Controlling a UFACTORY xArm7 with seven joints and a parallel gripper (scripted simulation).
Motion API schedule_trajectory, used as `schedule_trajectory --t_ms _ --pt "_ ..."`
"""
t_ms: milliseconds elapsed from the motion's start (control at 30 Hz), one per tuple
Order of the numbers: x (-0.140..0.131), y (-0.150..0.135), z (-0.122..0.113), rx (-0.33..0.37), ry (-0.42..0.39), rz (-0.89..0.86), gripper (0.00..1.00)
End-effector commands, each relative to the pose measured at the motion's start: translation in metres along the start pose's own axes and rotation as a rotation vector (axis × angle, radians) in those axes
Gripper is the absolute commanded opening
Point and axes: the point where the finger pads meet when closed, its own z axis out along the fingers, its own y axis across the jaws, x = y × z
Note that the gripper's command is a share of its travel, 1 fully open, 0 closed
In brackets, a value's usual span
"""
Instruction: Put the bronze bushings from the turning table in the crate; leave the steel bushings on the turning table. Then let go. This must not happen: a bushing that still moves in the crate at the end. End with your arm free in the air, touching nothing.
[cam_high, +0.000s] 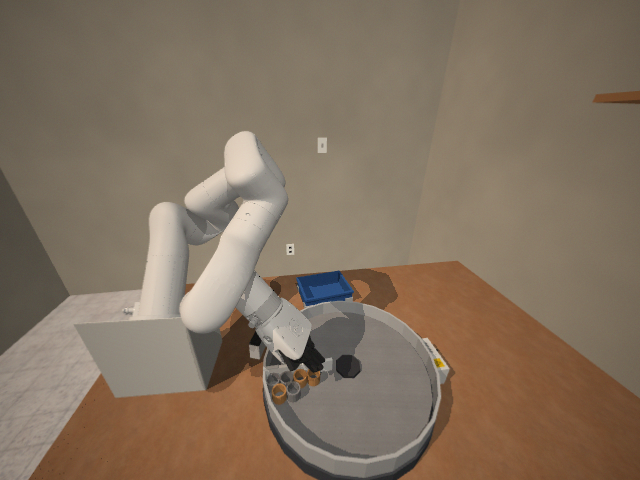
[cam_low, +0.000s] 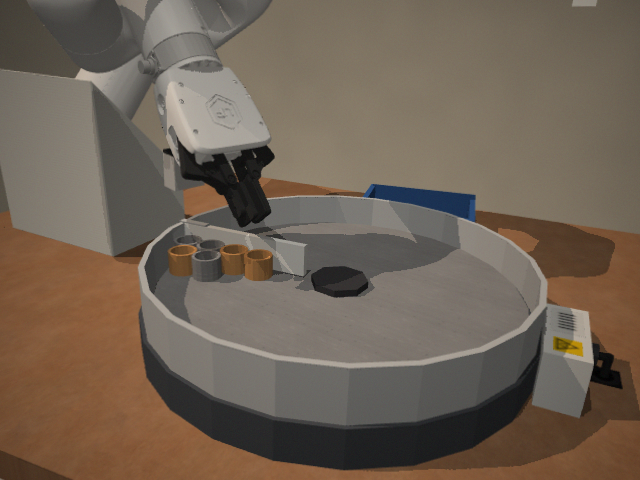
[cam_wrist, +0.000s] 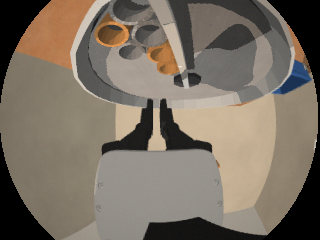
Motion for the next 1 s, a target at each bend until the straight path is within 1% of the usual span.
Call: schedule_trajectory --t_ms 0,267,467,700,767,967 --pt "-0.0016 -0.0007 -0.0008 0.001 -0.003 -0.001 0.1" --pt "-0.0016 -0.0007 -0.0008 0.004 -0.003 0.002 0.1" --pt "-0.0015 -0.0008 -0.0008 0.028 -0.004 0.032 0.1" --pt "-0.0004 -0.0011 -0.0016 0.103 -0.006 0.124 0.1" --pt "-0.0004 -0.0011 -0.0016 0.103 -0.006 0.124 0.1" --pt "-0.0008 0.0005 -0.001 0.196 -0.006 0.235 0.1"
